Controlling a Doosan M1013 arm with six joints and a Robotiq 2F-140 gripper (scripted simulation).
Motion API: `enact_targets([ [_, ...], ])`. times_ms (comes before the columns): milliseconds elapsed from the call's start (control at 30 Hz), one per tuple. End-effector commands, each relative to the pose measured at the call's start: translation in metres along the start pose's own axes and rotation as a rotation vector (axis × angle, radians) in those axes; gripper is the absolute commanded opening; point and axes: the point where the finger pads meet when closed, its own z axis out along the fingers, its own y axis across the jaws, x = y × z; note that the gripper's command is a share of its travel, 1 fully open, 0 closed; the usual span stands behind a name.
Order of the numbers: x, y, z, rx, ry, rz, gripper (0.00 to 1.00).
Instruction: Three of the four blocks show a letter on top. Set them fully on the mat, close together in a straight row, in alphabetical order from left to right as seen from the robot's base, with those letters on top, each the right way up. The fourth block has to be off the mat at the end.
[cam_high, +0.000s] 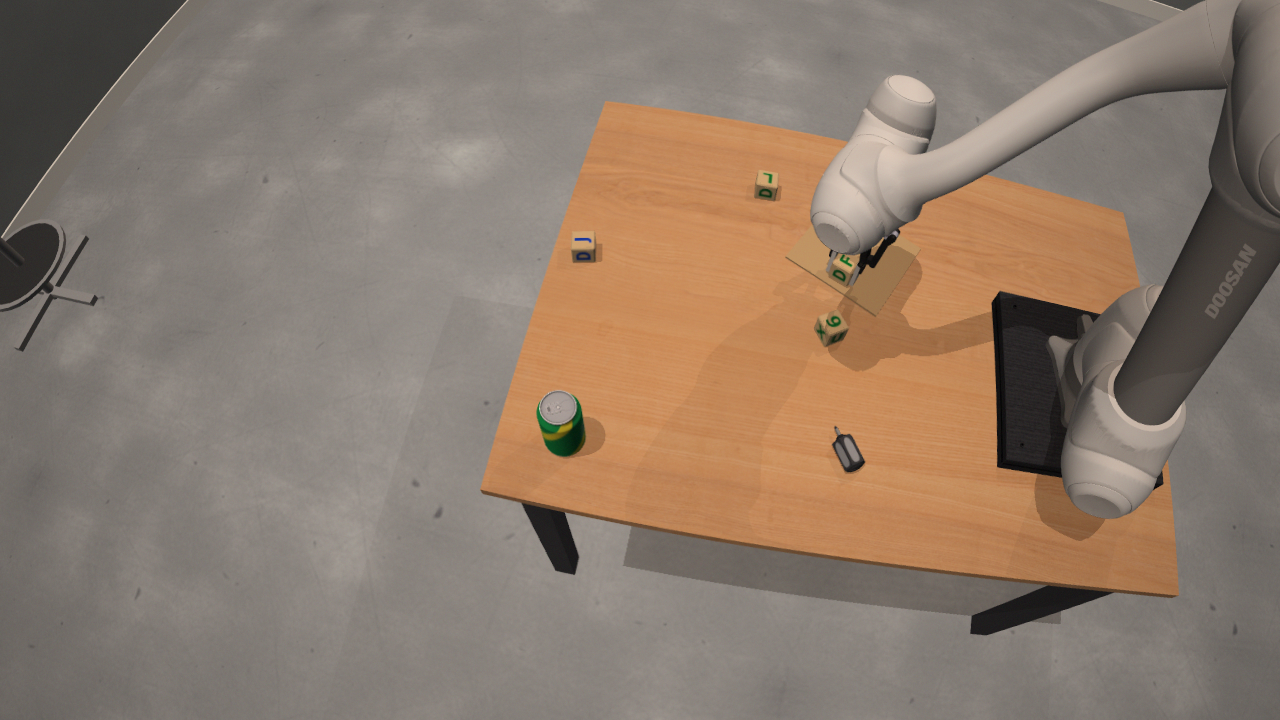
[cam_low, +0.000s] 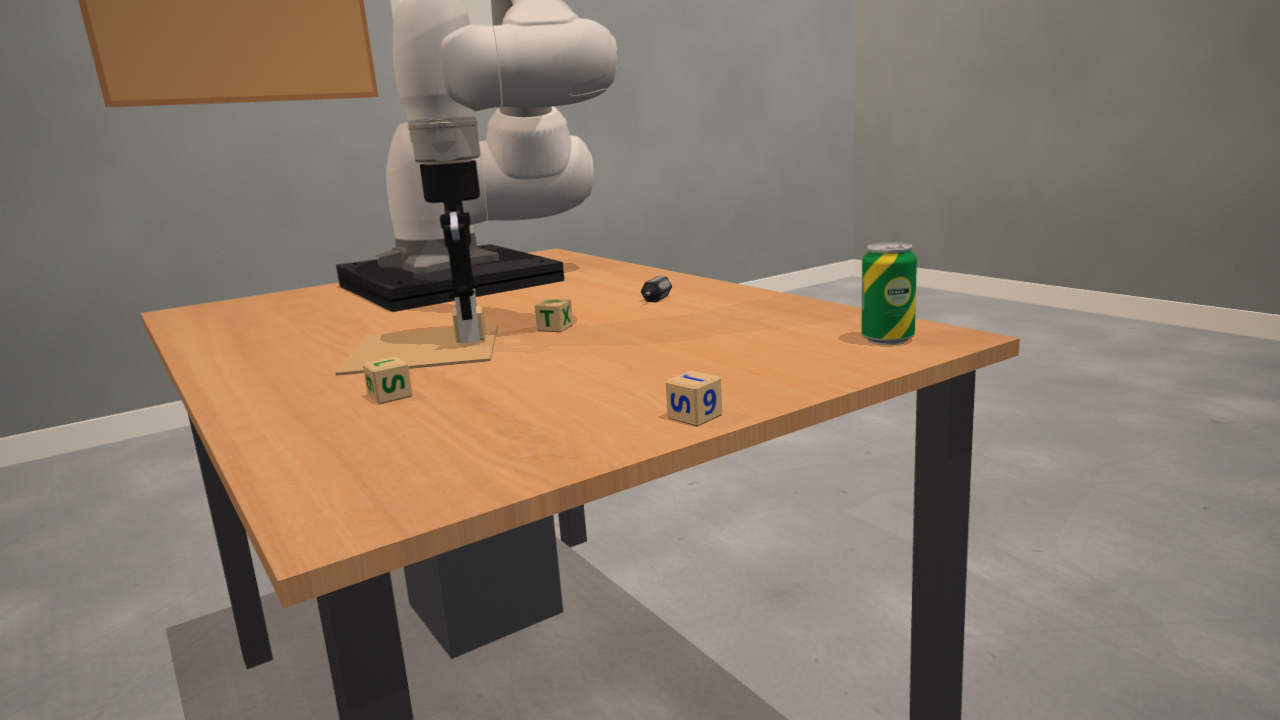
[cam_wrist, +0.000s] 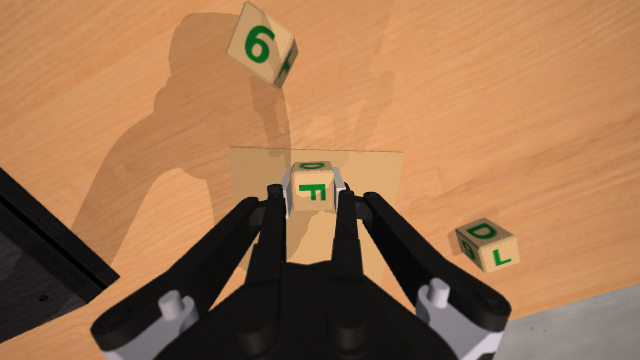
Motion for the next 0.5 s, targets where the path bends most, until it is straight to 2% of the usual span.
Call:
enact_targets([
  [0, 0.0001, 0.0005, -0.0003, -0.001, 0.000, 0.000, 0.31],
  [467, 0.0001, 0.0004, 0.0027, -0.001, 0.000, 0.000, 0.31],
])
